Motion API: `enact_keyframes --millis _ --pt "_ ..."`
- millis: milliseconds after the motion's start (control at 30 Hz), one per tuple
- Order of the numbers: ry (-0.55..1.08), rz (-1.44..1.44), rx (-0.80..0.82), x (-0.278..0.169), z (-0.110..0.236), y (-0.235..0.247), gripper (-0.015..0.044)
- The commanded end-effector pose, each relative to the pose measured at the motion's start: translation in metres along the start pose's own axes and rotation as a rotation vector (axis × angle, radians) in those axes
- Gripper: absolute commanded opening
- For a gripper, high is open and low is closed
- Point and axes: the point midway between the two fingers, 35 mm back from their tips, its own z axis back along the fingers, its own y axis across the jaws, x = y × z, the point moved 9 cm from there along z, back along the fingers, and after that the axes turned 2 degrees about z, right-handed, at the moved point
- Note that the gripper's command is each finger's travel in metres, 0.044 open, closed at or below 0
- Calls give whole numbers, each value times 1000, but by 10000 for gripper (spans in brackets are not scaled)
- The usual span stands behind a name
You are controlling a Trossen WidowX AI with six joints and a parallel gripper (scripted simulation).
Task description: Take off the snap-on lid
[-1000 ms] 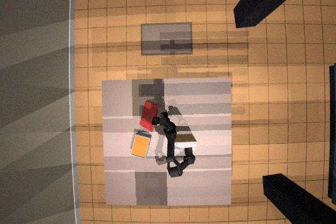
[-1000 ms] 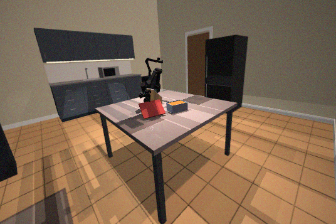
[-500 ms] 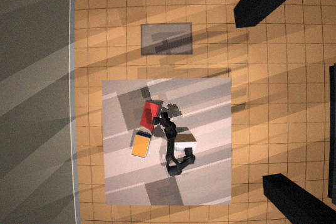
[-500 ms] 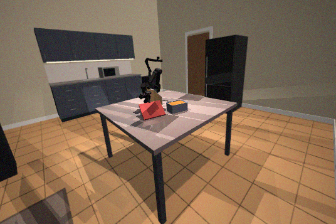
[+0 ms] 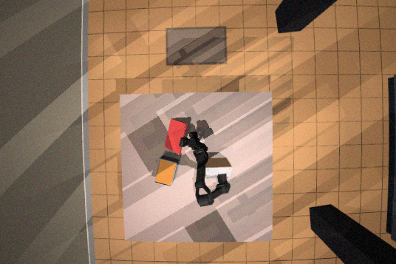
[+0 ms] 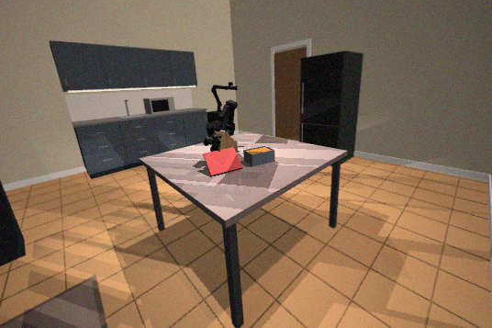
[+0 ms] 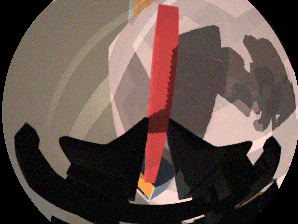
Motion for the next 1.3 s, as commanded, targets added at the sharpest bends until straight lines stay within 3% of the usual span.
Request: enact_keyframes --millis 0,1267 --pt "-1 -9 -11 -1 -4 -5 0" --pt "1 -10 -11 -2 -23 -29 0"
